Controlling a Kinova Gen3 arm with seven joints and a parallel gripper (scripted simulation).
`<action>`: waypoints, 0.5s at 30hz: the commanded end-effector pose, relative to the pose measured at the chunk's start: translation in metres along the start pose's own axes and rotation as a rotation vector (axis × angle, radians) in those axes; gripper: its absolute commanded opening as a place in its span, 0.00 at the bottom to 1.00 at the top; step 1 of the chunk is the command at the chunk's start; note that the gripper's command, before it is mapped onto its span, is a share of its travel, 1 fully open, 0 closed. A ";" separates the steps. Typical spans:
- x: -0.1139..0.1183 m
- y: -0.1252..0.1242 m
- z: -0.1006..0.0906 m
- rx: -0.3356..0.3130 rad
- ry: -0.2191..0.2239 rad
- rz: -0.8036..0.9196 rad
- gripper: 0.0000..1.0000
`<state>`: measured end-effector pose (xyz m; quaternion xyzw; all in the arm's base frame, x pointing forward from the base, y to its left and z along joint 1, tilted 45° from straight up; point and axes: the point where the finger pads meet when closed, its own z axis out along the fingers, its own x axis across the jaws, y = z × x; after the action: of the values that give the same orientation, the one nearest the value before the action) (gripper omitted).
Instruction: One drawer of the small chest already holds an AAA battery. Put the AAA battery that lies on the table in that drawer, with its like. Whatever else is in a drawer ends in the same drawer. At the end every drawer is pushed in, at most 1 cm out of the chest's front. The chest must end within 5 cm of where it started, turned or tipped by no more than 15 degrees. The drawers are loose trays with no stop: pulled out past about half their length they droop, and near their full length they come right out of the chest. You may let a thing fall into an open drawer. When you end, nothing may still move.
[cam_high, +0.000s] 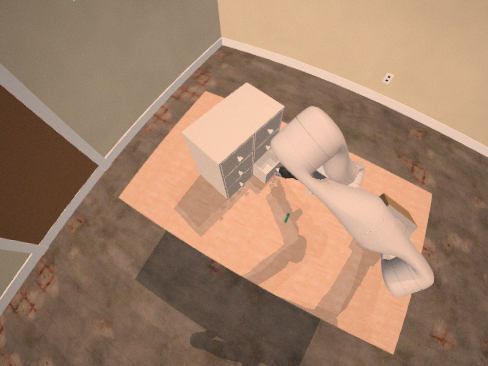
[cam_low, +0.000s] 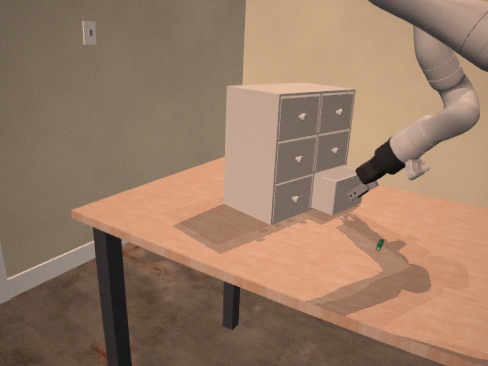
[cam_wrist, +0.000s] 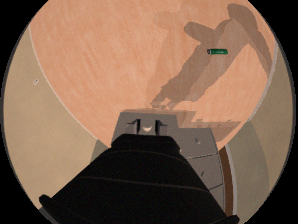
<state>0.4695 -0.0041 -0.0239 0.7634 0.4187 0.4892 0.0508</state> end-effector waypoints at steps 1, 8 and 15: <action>-0.001 -0.004 -0.004 0.001 -0.003 0.004 0.67; -0.001 -0.016 -0.016 0.001 -0.003 0.004 0.67; -0.001 -0.028 -0.028 0.001 -0.003 0.004 0.67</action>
<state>0.4387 0.0030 -0.0202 0.7603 0.4211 0.4916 0.0541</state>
